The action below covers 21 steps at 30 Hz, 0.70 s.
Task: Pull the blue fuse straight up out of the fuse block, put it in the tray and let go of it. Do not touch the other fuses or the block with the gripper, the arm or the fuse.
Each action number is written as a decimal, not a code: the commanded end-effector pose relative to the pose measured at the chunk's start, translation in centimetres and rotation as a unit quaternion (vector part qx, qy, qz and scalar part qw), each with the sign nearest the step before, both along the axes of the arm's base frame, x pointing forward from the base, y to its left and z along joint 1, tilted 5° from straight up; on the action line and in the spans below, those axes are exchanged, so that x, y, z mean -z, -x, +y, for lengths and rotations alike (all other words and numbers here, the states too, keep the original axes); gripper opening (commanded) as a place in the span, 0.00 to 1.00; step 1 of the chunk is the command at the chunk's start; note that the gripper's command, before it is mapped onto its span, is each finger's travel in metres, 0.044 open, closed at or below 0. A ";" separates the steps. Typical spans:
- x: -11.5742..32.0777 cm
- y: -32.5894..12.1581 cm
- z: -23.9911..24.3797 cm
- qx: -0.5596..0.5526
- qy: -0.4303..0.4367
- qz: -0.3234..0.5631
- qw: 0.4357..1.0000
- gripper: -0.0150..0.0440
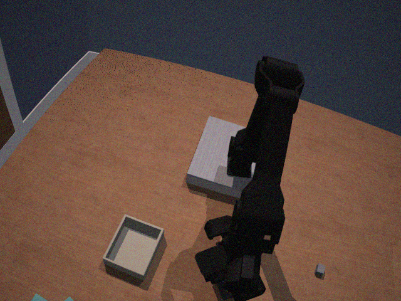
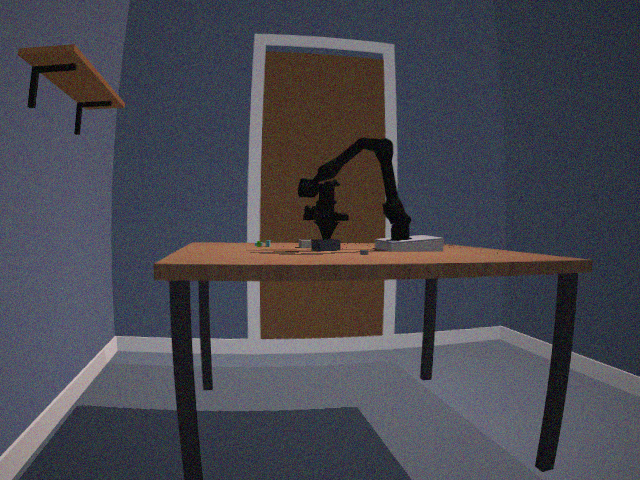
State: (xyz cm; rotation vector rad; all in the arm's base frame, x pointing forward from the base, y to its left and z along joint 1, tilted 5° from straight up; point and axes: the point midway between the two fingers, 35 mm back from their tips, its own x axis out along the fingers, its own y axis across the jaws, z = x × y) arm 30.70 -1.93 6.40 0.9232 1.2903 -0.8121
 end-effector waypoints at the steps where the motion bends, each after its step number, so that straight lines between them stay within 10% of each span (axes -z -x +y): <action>1: 0.3 0.0 0.0 0.001 0.001 0.001 1.000 0.37; 21: 0.0 0.0 0.0 0.000 0.000 0.001 1.000 0.25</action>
